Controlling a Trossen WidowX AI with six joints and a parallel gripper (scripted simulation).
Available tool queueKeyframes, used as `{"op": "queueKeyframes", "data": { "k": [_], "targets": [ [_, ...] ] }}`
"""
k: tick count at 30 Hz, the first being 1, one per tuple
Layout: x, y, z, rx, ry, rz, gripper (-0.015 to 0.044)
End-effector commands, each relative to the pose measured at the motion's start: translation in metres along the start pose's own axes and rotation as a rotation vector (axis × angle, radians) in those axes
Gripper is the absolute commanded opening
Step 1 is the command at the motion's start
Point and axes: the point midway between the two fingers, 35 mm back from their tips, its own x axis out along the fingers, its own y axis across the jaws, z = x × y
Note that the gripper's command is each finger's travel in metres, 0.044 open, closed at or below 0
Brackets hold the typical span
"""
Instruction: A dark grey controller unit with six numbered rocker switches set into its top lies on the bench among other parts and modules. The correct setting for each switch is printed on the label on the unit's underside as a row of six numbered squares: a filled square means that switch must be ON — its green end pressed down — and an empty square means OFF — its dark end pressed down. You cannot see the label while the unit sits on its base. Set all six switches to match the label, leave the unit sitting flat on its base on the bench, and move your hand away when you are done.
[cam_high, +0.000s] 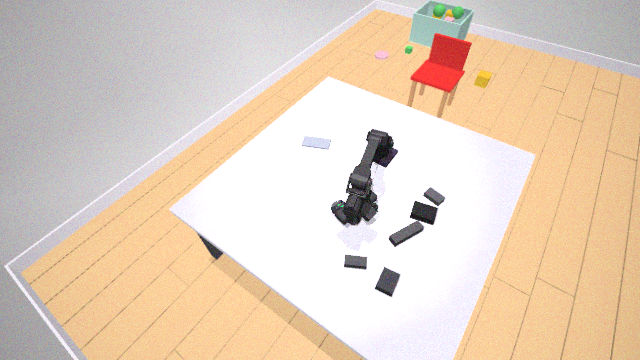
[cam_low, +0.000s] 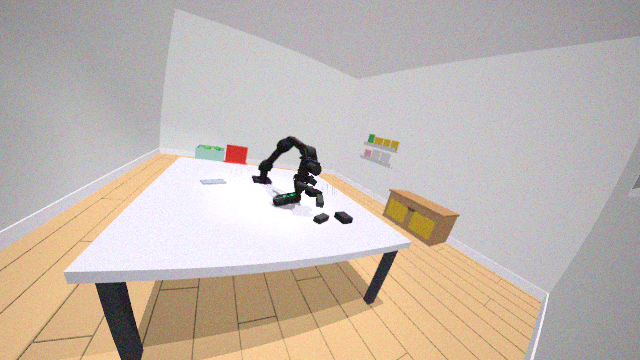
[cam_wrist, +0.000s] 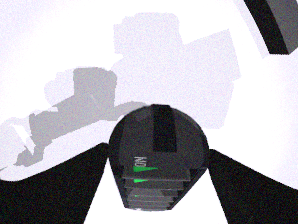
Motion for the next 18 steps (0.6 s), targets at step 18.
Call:
{"op": "queueKeyframes", "data": {
  "k": [18],
  "targets": [
    [-0.012, -0.001, -0.015, -0.001, -0.039, -0.003, 0.0336]
  ]
}}
